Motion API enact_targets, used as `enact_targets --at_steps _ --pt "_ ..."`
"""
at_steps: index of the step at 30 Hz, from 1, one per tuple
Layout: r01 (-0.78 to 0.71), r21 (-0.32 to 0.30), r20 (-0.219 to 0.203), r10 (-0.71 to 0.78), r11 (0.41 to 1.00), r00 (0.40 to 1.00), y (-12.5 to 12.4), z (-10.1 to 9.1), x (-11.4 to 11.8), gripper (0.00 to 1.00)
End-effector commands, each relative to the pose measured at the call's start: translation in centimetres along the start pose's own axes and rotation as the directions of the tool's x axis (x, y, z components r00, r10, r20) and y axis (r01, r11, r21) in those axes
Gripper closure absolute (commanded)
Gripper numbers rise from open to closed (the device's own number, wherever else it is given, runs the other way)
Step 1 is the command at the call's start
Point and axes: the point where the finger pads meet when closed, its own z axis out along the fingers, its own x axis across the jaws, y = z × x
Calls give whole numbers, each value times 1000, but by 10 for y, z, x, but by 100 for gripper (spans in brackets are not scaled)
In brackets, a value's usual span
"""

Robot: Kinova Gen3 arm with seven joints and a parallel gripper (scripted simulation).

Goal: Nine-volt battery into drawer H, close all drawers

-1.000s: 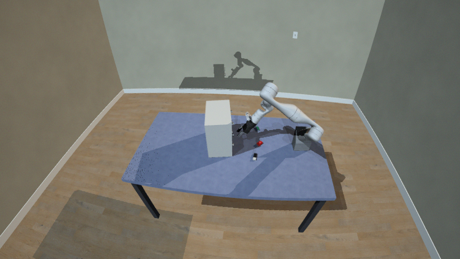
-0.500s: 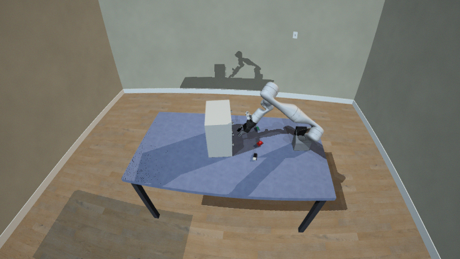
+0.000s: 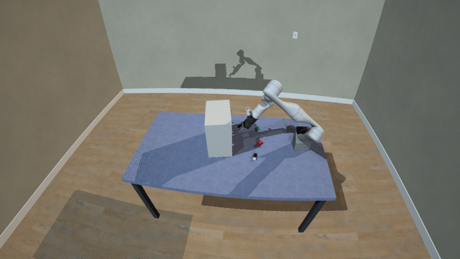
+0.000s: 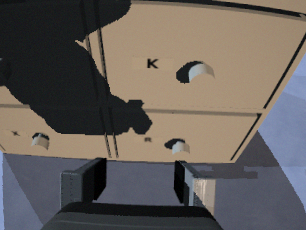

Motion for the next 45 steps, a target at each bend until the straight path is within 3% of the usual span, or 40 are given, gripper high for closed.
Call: enact_targets --at_steps 1,29,45 --pt "-2 11 1 2 1000 1000 -7 -4 1 0" --pt "3 -36 -2 -3 999 1000 -9 -16 0 0" --pt "4 -135 -3 -4 991 1000 -9 -36 1 0"
